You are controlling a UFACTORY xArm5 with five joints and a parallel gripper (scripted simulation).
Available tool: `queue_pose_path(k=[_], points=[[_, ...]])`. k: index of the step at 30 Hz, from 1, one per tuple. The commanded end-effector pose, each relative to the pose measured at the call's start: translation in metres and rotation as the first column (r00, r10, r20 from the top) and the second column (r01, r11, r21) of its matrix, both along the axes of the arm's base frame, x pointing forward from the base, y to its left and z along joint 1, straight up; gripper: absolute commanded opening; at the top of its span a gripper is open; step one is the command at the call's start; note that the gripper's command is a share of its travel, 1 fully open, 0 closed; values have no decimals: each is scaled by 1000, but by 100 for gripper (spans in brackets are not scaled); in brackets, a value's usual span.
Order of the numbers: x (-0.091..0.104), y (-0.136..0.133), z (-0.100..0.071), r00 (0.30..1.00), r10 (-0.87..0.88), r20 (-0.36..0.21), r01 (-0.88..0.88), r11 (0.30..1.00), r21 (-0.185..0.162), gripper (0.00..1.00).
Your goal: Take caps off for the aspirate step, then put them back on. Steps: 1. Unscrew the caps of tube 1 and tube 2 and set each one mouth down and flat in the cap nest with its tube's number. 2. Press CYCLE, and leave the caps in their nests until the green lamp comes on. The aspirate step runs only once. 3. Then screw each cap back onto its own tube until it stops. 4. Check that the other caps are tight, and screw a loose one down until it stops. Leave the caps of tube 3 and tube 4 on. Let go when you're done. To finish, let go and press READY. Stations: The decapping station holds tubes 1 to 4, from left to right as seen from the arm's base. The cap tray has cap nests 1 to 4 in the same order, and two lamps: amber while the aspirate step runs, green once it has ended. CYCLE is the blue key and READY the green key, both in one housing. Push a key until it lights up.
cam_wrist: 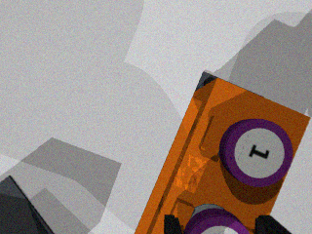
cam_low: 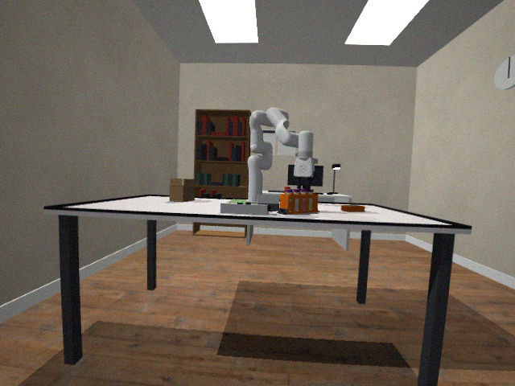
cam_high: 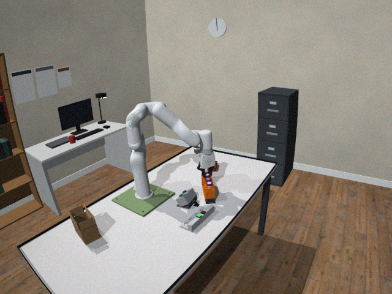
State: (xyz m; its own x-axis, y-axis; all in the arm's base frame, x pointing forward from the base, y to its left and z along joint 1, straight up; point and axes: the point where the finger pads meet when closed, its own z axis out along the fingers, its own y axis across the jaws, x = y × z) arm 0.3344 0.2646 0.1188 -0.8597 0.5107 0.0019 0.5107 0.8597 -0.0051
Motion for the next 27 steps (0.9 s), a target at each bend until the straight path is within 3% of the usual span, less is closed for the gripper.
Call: queue_pose_path(k=[1, 7, 8, 22, 27], points=[[1, 1, -1, 1000, -3, 7, 3, 1000, -2, 46], [1, 1, -1, 1000, -3, 7, 3, 1000, -2, 46], [1, 1, -1, 1000, -3, 7, 3, 1000, -2, 0], [1, 1, -1, 1000, -3, 7, 3, 1000, -2, 0], [1, 1, -2, 986, -169, 8, 169, 986, -2, 0]])
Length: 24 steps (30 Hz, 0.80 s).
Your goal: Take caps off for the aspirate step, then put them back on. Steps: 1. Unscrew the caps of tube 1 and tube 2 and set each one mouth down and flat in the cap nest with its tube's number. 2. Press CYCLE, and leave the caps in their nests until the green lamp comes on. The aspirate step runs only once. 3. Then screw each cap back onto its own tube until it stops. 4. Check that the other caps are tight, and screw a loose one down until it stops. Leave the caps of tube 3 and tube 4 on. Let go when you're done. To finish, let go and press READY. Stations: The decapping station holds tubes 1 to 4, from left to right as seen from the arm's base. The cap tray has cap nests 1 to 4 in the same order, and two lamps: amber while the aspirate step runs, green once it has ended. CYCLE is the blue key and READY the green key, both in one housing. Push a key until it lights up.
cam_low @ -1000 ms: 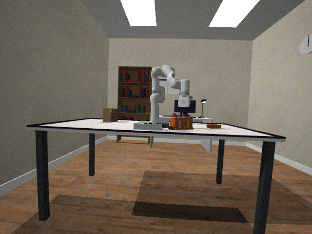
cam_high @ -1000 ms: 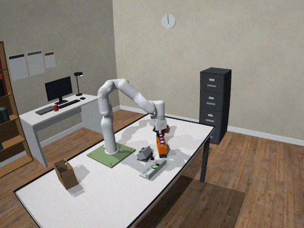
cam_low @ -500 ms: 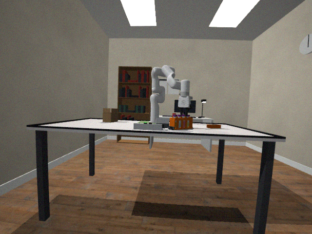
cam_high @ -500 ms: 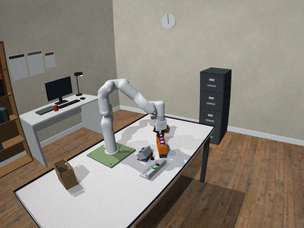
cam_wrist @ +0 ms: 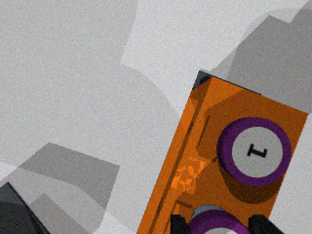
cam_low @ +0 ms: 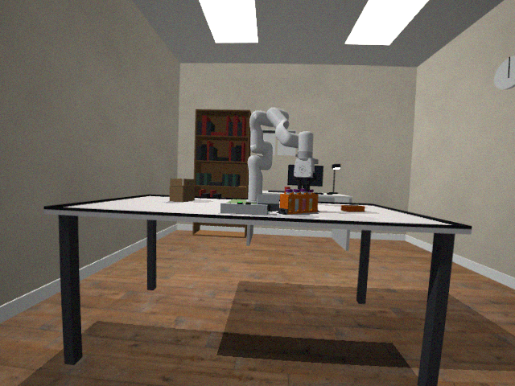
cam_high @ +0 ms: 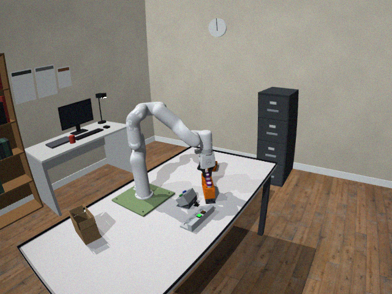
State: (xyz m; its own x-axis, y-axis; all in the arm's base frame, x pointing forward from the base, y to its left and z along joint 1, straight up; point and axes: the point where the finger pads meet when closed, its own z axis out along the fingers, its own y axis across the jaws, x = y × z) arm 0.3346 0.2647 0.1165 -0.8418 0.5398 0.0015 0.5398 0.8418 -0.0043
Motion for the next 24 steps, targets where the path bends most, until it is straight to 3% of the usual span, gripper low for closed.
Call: queue_pose_path(k=[1, 11, 21, 24], points=[[1, 1, 1, 986, -168, 7, 168, 986, -2, 0], [1, 1, 0, 907, -422, 8, 422, 907, -1, 0], [1, 1, 0, 729, -685, 9, 685, 729, 1, 0], [1, 1, 0, 729, -685, 9, 685, 729, 1, 0]])
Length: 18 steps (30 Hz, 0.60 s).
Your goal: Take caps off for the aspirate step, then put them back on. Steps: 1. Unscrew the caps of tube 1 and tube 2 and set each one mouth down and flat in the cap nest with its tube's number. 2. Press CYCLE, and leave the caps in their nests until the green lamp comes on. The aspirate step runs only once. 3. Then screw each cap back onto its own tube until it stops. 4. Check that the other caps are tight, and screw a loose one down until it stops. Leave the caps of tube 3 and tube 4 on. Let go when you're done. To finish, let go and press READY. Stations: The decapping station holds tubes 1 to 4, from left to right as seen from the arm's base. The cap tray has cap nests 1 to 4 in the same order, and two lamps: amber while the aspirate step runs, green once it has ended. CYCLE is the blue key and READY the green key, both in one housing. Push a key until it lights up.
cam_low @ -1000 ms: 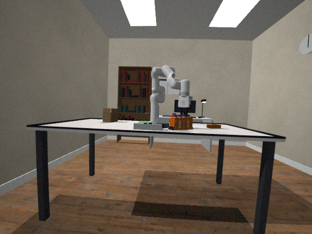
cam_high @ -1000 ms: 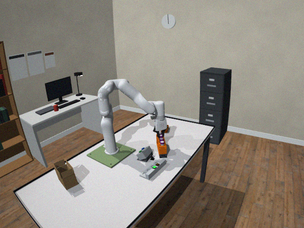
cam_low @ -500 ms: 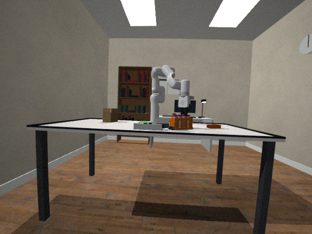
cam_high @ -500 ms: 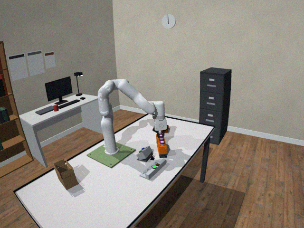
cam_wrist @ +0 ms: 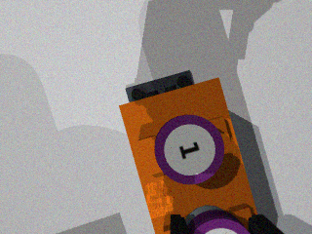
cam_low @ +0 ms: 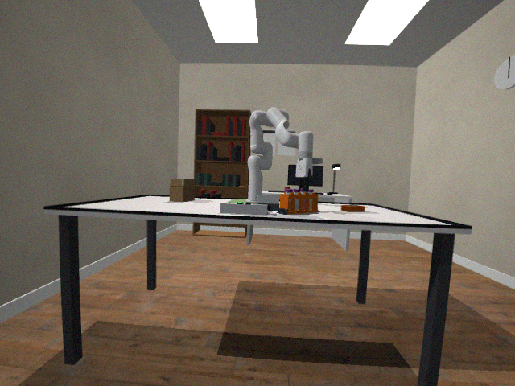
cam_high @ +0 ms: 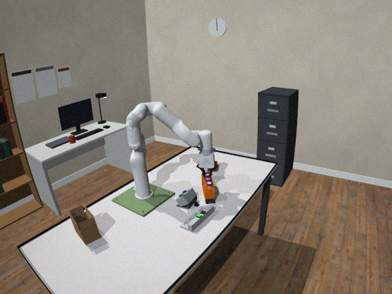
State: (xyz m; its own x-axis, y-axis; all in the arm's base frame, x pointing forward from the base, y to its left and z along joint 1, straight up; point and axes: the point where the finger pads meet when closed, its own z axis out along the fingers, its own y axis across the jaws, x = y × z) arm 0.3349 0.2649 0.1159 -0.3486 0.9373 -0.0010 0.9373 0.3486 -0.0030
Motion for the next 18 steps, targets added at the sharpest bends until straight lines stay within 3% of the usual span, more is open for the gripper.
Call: queue_pose_path(k=[1, 7, 8, 18], points=[[1, 1, 0, 994, -109, 6, 109, 994, -3, 0], [1, 1, 0, 994, -109, 6, 109, 994, -3, 0], [1, 1, 0, 994, -109, 6, 109, 994, -3, 46], [1, 1, 0, 994, -109, 6, 109, 994, -3, 46]])
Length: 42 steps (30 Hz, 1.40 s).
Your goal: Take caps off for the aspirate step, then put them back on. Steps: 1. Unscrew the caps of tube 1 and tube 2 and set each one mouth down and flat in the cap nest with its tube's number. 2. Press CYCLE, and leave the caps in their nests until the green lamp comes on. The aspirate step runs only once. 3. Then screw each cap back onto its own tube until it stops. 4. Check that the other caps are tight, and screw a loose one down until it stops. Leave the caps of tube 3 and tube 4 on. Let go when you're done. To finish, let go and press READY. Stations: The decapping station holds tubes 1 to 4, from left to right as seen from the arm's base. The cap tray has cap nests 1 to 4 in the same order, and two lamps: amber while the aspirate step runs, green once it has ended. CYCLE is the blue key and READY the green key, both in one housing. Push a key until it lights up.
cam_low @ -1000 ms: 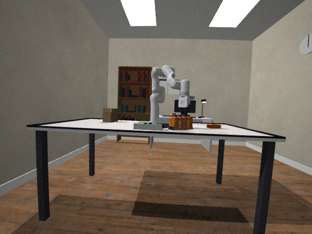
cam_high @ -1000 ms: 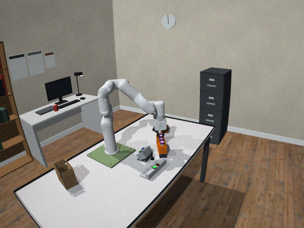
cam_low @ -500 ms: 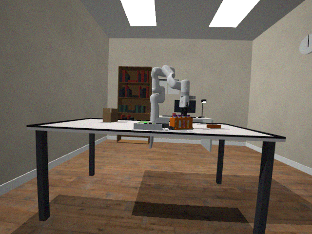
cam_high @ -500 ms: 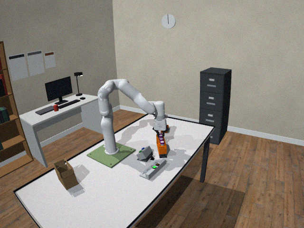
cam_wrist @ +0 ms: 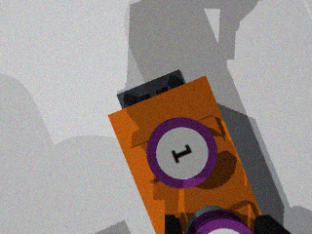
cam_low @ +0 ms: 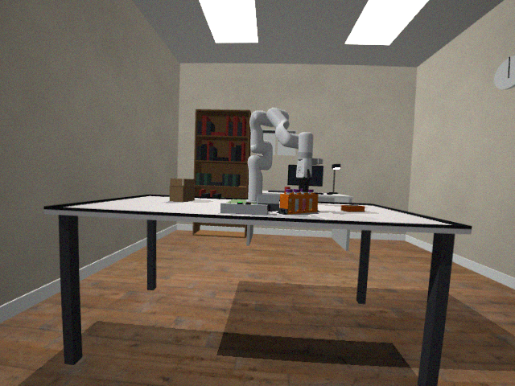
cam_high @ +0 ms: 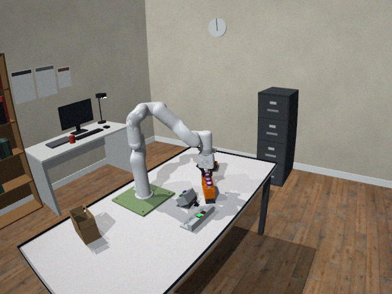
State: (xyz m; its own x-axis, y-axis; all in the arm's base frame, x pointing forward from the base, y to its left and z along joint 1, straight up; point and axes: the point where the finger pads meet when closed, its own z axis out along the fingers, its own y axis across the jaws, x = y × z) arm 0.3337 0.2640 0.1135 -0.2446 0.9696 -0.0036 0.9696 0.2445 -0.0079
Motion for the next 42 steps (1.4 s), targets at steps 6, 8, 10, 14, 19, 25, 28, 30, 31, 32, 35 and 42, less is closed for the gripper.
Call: queue_pose_path(k=[6, 8, 10, 14, 19, 25, 28, 30, 31, 32, 35, 42], points=[[2, 1, 4, 987, 159, 8, -159, 987, -1, 46], [2, 1, 4, 971, 237, 8, -237, 971, -1, 46], [2, 1, 4, 949, 314, 8, -314, 949, -1, 46], [2, 1, 4, 888, 461, 7, -461, 888, -1, 46], [2, 1, 4, 816, 577, 6, -578, 816, 0, 46], [2, 1, 4, 707, 707, 5, -707, 707, 0, 46], [2, 1, 4, 707, 707, 5, -707, 707, 0, 46], [2, 1, 4, 707, 707, 5, -707, 707, 0, 46], [2, 1, 4, 707, 707, 5, -707, 707, 0, 46], [2, 1, 4, 707, 707, 5, -707, 707, 0, 46], [2, 1, 4, 707, 707, 5, -707, 707, 0, 0], [2, 1, 4, 707, 707, 5, -707, 707, 0, 0]])
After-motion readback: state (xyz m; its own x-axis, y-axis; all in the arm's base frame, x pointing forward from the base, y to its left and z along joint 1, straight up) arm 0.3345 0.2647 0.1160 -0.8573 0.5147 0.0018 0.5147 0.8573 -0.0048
